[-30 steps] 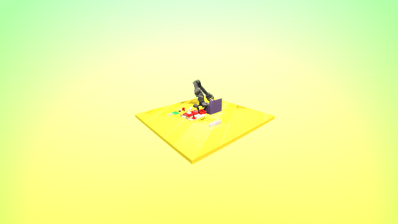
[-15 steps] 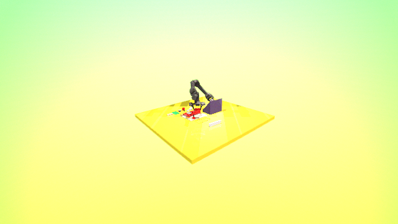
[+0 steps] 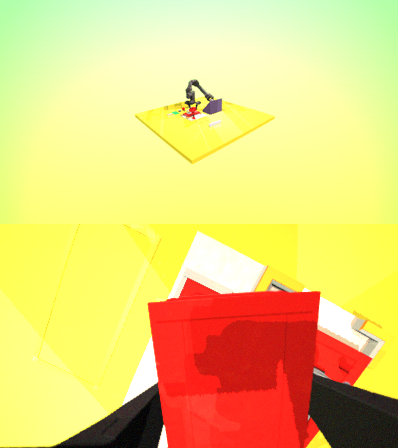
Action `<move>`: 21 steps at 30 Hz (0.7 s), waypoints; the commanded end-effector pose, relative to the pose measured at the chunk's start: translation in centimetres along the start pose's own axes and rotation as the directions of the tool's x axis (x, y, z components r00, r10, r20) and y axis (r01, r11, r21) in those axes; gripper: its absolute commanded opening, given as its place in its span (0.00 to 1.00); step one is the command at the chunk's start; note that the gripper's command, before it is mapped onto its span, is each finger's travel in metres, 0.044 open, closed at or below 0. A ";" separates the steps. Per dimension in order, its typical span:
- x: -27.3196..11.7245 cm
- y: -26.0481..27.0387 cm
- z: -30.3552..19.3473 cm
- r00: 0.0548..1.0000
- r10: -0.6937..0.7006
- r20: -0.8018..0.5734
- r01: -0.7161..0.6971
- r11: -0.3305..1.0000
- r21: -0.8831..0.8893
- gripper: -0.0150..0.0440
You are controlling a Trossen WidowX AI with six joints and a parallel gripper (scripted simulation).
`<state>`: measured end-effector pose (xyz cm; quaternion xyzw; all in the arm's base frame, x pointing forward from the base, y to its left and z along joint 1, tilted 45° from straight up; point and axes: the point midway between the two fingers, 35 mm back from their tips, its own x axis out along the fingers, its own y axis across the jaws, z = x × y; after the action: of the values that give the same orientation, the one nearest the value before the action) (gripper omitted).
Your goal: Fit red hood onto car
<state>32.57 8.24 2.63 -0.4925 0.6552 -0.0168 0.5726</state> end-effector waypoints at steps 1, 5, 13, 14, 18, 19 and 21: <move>-0.2 -1.8 -1.1 1.000 -0.008 0.001 0.008 0.993 0.114 0.25; -0.2 -3.4 -2.1 1.000 -0.012 -0.002 0.012 0.976 0.216 0.25; -0.2 -6.4 -4.4 1.000 -0.022 -0.011 0.024 0.911 0.412 0.25; -0.2 -6.8 -4.7 1.000 -0.023 -0.012 0.026 0.900 0.435 0.25; -0.2 -7.6 -5.5 1.000 -0.026 -0.016 0.031 0.870 0.492 0.25; -0.2 -7.6 -5.5 1.000 -0.026 -0.016 0.031 0.870 0.492 0.25; -0.2 -7.6 -5.5 1.000 -0.026 -0.016 0.031 0.870 0.492 0.25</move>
<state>33.22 1.67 8.74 -0.3467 0.6286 -0.1844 0.6713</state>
